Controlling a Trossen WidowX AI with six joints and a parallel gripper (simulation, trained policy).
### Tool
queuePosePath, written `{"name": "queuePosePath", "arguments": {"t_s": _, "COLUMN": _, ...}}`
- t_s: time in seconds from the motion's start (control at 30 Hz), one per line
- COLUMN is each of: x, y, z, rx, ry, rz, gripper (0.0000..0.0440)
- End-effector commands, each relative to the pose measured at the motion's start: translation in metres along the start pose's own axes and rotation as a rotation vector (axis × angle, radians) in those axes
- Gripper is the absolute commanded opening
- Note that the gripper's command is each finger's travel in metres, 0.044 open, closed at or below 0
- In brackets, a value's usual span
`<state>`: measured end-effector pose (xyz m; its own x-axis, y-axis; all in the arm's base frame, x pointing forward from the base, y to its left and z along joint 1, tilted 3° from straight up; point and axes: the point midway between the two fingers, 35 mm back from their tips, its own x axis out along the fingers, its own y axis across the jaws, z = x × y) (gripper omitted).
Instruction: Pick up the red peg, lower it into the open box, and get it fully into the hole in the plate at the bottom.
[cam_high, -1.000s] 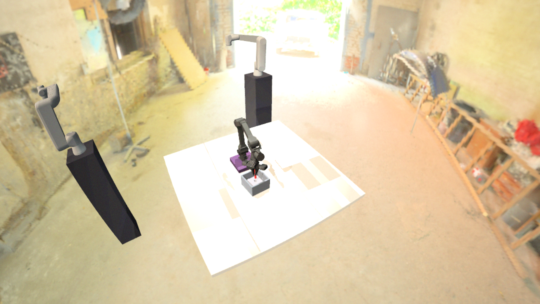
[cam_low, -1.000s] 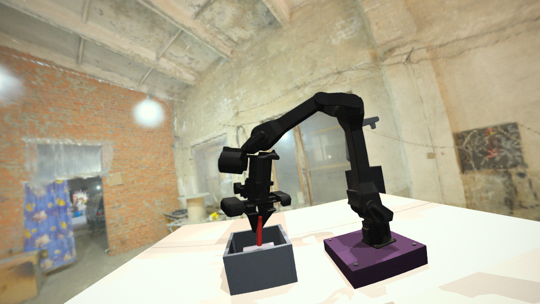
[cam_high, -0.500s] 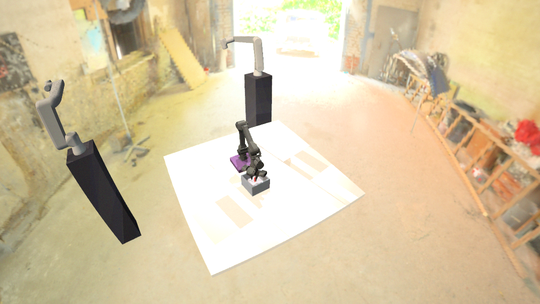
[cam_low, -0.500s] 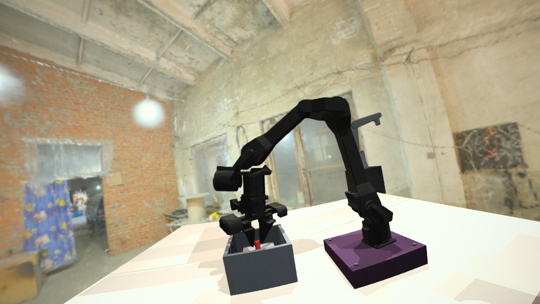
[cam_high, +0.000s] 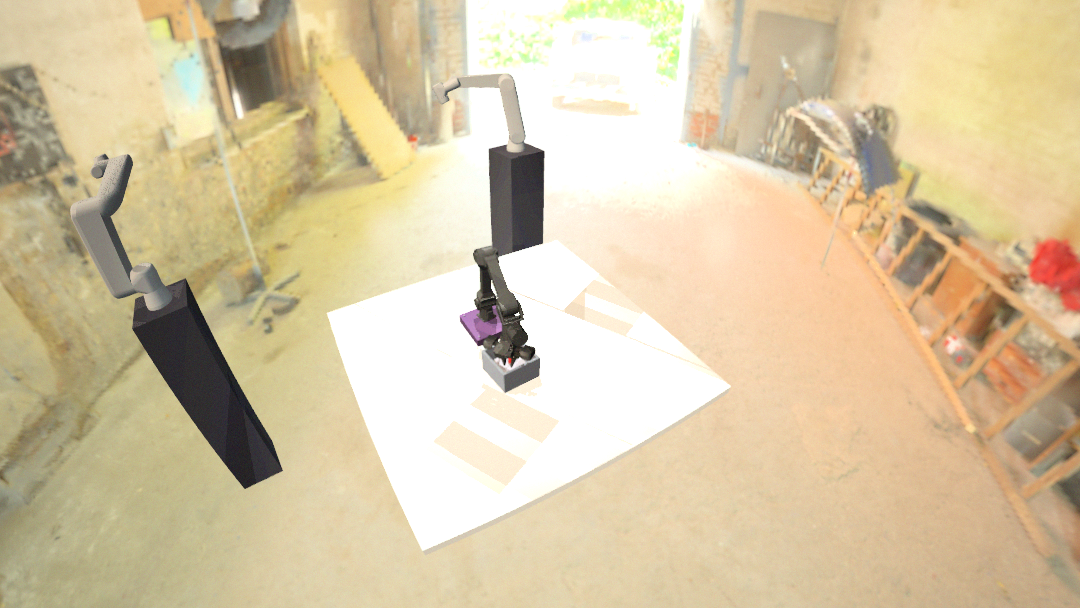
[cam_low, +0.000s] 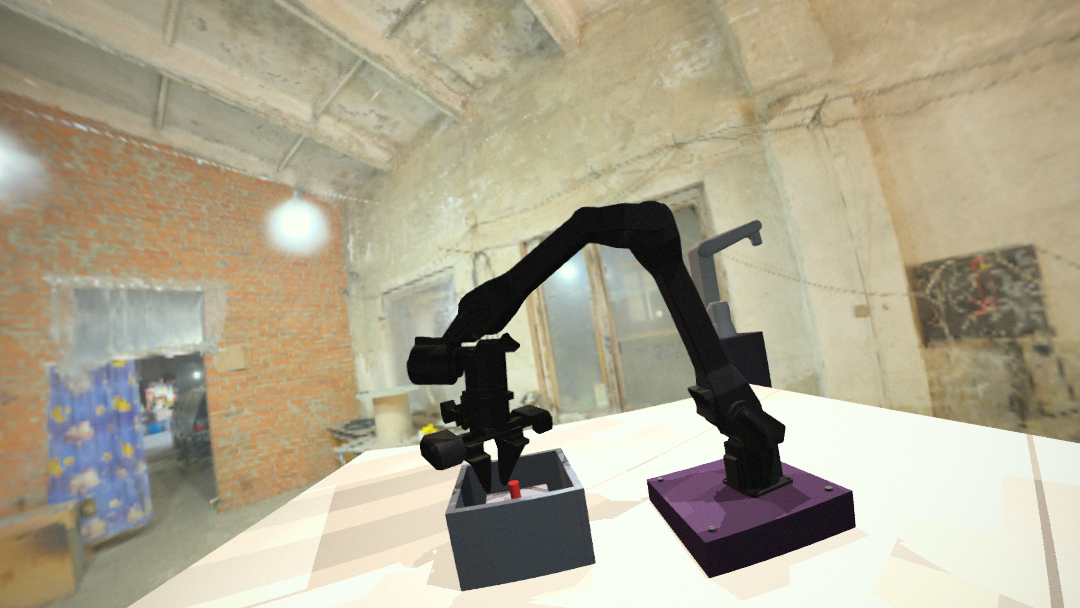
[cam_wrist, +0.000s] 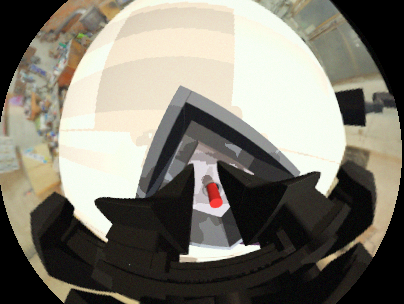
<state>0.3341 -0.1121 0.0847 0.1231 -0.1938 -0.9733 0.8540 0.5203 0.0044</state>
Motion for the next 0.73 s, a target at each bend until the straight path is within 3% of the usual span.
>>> {"name": "queuePosePath", "arguments": {"t_s": 0.0, "x": 0.002, "y": 0.002, "z": 0.006, "rx": -0.011, "ry": 0.012, "rz": 0.000, "gripper": 0.0114}}
{"name": "queuePosePath", "arguments": {"t_s": 0.7, "x": 0.016, "y": -0.009, "z": 0.037, "rx": -0.031, "ry": 0.073, "rz": -0.032, "gripper": 0.0083}}
